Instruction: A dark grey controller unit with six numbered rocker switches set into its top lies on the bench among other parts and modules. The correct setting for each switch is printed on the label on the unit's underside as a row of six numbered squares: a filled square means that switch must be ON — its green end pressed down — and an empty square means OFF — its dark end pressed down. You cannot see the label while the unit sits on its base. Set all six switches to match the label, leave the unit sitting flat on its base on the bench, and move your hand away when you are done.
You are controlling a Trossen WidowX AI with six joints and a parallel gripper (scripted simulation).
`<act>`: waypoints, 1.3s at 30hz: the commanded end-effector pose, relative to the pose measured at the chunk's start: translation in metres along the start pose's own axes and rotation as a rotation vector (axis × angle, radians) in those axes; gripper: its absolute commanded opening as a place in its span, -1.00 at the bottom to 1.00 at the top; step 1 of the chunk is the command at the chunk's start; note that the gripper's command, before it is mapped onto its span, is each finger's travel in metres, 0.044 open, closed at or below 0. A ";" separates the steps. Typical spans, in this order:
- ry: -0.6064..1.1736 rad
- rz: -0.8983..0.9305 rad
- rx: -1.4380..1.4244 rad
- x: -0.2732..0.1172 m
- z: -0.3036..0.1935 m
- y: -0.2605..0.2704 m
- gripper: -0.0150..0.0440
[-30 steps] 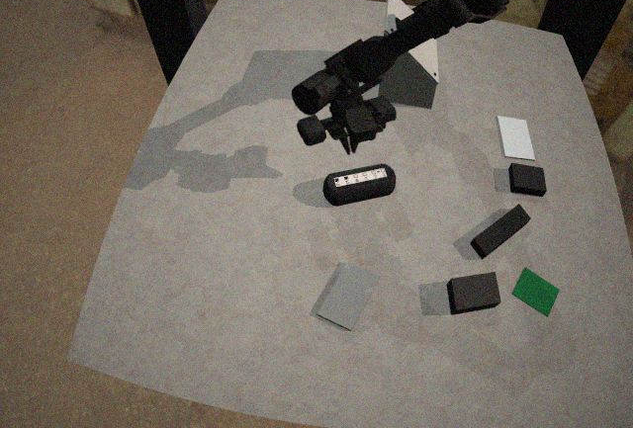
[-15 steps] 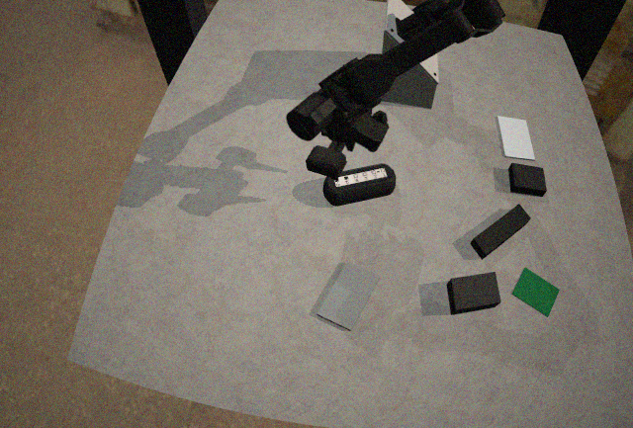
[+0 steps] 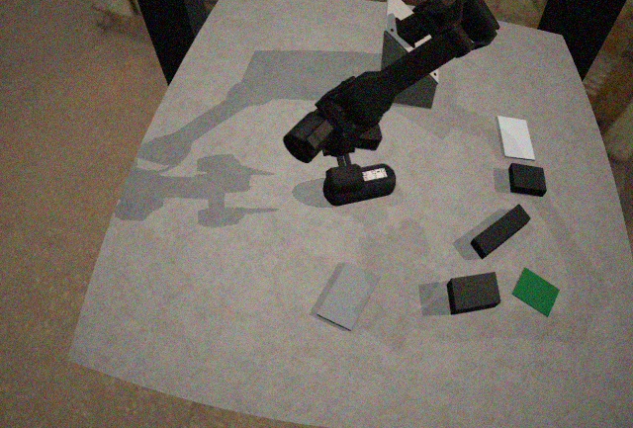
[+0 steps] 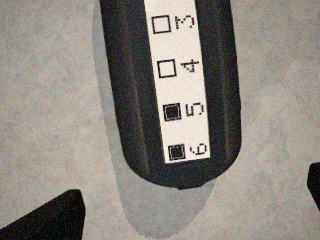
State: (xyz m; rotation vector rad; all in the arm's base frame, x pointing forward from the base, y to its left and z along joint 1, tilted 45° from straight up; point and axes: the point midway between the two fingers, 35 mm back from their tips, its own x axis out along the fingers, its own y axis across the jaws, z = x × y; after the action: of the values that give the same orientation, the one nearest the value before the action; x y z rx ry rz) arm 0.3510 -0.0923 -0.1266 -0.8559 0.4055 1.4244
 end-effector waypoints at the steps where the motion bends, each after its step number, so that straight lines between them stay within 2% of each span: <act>1: 0.001 0.009 -0.025 0.002 -0.003 0.001 1.00; 39: 0.004 0.006 -0.040 0.060 -0.003 0.001 1.00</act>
State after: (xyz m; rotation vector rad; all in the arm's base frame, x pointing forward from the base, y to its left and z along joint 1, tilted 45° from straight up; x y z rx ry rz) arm 0.3624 -0.0580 -0.1651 -0.9094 0.3798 1.4387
